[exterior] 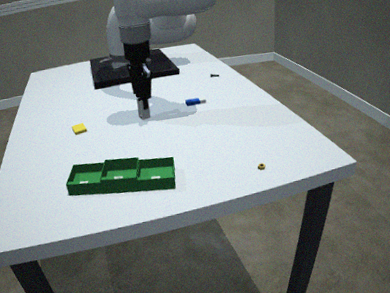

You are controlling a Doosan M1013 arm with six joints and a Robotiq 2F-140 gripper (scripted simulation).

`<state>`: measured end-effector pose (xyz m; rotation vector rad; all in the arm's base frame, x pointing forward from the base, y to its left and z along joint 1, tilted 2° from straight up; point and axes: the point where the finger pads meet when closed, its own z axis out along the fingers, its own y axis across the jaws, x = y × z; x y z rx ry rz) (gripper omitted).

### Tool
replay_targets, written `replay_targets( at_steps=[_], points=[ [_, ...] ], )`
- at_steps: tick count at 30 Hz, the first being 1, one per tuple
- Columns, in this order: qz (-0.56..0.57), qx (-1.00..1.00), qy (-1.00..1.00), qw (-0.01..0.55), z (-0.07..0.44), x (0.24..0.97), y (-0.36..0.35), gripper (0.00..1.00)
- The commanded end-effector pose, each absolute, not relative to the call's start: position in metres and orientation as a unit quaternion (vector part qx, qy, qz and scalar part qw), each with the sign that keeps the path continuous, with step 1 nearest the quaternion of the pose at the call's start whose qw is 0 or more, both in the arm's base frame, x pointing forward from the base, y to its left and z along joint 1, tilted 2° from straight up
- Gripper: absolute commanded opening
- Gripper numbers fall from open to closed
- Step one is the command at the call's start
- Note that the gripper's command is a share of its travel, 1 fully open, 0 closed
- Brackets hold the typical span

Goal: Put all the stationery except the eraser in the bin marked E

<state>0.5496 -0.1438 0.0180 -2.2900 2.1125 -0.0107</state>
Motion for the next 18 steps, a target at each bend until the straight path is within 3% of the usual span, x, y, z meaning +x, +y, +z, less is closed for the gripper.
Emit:
replay_targets(
  at_steps=[1,18],
  points=[
    [-0.003,-0.735,0.678,0.013,0.02,0.55,-0.144,0.15],
    [-0.003,-0.735,0.678,0.013,0.07,0.548,-0.145,0.15]
  ],
)
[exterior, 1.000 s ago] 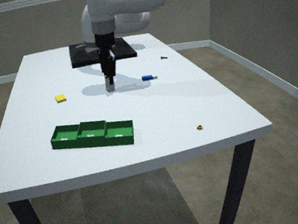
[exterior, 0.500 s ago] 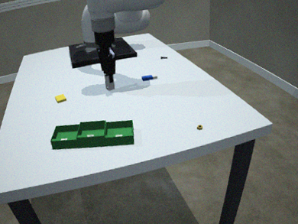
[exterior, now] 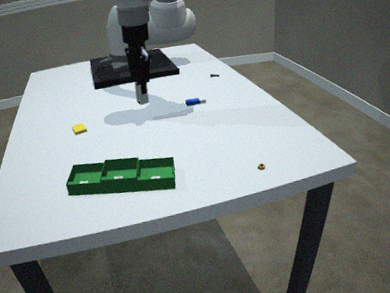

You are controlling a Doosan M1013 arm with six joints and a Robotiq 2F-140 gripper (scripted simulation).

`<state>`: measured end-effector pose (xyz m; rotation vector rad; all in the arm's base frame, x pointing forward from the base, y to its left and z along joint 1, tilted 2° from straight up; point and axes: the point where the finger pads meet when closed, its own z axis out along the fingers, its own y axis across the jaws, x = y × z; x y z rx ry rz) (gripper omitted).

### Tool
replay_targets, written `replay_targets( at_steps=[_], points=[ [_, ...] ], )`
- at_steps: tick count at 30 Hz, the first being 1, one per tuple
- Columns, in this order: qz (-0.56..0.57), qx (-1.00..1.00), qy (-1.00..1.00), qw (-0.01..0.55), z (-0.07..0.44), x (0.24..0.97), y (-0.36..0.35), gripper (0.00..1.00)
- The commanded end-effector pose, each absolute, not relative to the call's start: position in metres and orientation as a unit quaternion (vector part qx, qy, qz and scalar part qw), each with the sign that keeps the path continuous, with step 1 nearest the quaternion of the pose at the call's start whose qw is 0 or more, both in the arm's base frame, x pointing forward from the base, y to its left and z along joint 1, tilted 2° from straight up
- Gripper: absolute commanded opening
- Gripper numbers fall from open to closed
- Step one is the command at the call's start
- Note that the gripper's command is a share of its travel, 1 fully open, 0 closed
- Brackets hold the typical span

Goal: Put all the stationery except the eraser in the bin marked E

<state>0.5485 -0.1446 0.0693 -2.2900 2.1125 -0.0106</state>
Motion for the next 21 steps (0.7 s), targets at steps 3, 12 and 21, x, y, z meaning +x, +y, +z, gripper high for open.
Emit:
replay_targets(
  at_steps=[3,12,21],
  points=[
    [-0.003,-0.735,0.678,0.013,0.074,0.548,-0.145,0.15],
    [-0.003,-0.735,0.678,0.013,0.073,0.548,-0.145,0.15],
    [-0.003,-0.735,0.678,0.013,0.074,0.584,-0.167,0.15]
  ],
)
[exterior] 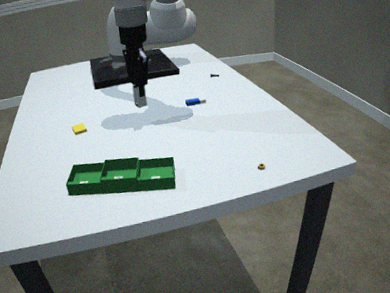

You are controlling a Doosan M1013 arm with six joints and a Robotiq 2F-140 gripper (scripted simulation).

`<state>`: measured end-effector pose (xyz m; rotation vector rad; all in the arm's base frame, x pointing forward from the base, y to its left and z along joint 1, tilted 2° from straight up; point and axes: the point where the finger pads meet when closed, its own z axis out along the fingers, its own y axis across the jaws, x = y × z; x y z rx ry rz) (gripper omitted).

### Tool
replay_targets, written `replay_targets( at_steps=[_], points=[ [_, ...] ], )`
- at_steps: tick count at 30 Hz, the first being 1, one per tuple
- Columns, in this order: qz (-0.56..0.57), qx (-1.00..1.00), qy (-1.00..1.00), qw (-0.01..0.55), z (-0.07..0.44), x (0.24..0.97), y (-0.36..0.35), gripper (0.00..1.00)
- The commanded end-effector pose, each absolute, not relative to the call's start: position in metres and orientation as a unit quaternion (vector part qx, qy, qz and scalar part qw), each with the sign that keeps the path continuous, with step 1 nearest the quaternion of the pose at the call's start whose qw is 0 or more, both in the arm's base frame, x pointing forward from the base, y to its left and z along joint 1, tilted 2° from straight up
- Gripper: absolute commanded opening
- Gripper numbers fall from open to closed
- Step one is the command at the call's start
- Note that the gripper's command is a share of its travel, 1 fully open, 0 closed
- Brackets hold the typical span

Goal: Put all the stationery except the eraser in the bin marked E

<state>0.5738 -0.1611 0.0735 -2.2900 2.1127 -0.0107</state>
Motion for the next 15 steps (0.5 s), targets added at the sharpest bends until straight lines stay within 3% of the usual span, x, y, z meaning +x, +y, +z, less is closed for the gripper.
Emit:
replay_targets(
  at_steps=[1,15],
  points=[
    [-0.003,-0.735,0.678,0.013,0.074,0.589,-0.171,0.15],
    [-0.003,-0.735,0.678,0.013,0.075,0.649,-0.21,0.15]
  ],
)
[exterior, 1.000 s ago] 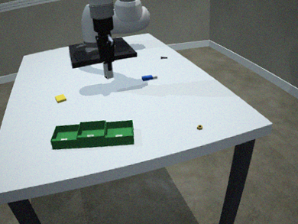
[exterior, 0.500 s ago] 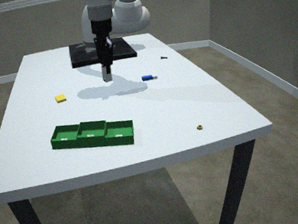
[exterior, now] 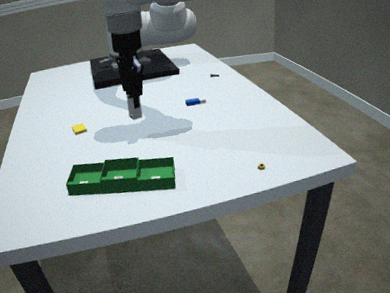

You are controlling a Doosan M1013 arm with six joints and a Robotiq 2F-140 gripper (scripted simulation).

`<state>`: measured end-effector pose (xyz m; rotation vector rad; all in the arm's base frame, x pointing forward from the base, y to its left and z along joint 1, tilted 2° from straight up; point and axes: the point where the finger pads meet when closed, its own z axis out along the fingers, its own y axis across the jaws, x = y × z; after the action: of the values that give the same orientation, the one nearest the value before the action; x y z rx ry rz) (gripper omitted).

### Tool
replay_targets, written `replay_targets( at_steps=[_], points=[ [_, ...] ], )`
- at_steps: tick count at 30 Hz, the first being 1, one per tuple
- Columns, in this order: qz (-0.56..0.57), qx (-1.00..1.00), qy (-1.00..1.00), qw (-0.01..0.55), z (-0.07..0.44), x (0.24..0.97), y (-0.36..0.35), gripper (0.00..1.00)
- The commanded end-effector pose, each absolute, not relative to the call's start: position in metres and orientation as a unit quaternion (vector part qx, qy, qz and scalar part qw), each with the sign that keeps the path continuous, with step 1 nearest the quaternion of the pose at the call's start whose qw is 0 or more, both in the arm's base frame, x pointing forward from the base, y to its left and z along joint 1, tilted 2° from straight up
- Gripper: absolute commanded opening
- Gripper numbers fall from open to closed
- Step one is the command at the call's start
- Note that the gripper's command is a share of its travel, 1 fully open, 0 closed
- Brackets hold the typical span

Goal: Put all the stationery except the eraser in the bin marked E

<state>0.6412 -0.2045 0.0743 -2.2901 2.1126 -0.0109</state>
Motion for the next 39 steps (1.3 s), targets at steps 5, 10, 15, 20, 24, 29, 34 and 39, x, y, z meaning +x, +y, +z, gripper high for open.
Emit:
replay_targets(
  at_steps=[5,10,15,20,24,29,34,39],
  points=[
    [-0.003,-0.735,0.678,0.013,0.075,0.674,-0.226,0.15],
    [-0.003,-0.735,0.678,0.013,0.075,0.7,-0.242,0.15],
    [-0.003,-0.735,0.678,0.013,0.075,0.715,-0.252,0.15],
    [-0.003,-0.735,0.678,0.013,0.076,0.74,-0.268,0.15],
    [-0.003,-0.718,0.696,0.013,0.076,0.76,-0.281,0.15],
    [-0.002,-0.641,0.768,0.014,0.076,0.785,-0.297,0.15],
    [-0.001,-0.571,0.821,0.014,0.077,0.8,-0.307,0.15],
    [0.0,-0.529,0.848,0.013,0.077,0.824,-0.322,0.15]
  ],
)
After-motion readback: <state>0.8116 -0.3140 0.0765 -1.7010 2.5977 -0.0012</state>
